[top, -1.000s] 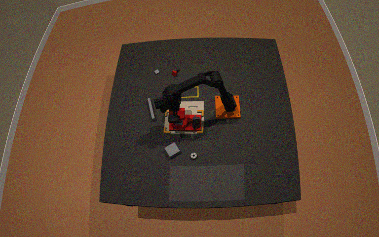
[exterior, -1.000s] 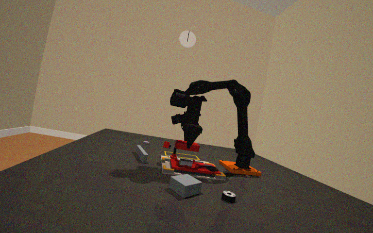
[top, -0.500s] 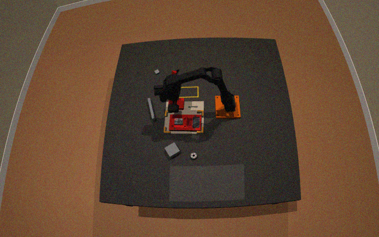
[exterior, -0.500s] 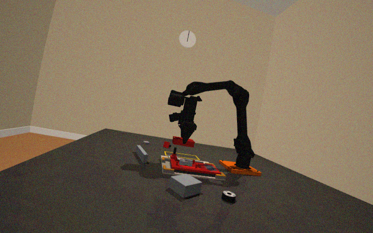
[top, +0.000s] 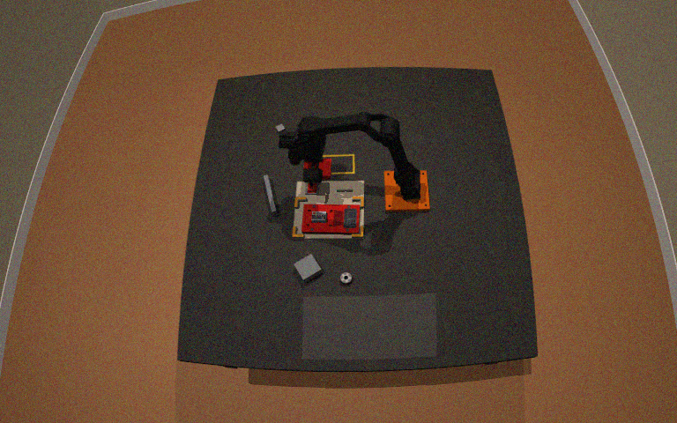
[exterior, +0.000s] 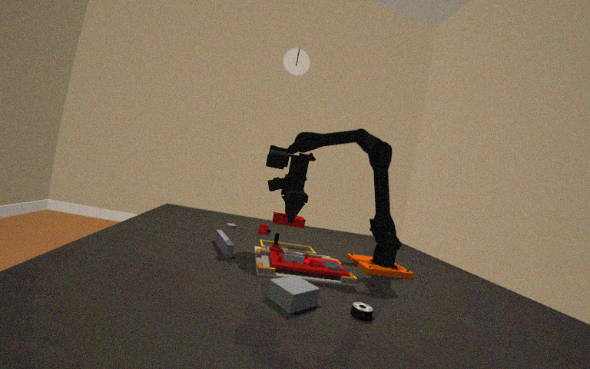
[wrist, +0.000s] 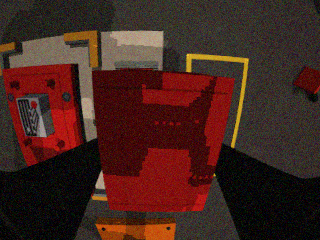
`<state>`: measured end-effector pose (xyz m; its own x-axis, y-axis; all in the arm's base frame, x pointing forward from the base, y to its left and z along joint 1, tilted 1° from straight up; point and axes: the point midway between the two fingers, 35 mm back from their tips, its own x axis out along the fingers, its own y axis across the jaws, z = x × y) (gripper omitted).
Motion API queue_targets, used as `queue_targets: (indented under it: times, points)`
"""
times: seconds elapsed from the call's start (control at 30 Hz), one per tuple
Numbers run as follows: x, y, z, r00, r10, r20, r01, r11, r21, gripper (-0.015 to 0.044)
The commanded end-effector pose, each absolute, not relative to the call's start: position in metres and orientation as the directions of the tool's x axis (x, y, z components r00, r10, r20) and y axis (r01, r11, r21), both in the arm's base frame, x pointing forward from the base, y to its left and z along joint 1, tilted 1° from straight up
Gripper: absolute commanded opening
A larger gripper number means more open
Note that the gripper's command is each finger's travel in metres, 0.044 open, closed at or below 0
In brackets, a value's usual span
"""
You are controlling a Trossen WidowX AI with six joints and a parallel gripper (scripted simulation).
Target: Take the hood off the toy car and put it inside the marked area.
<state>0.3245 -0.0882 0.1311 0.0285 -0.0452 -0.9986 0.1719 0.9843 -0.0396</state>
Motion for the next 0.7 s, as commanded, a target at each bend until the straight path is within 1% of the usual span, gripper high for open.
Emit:
queue_targets:
  times: [0.0,0.5,0.67]
  points:
    - [0.318,-0.102,0.133,0.029,-0.042,-0.999,0.169,0.985,-0.037,0.0000]
    - [0.289,-0.159,0.137,0.025,-0.043,-0.999,0.164,0.986,-0.038,0.0000]
    - [0.286,-0.164,0.137,0.025,-0.043,-0.999,0.163,0.986,-0.038,0.0000]
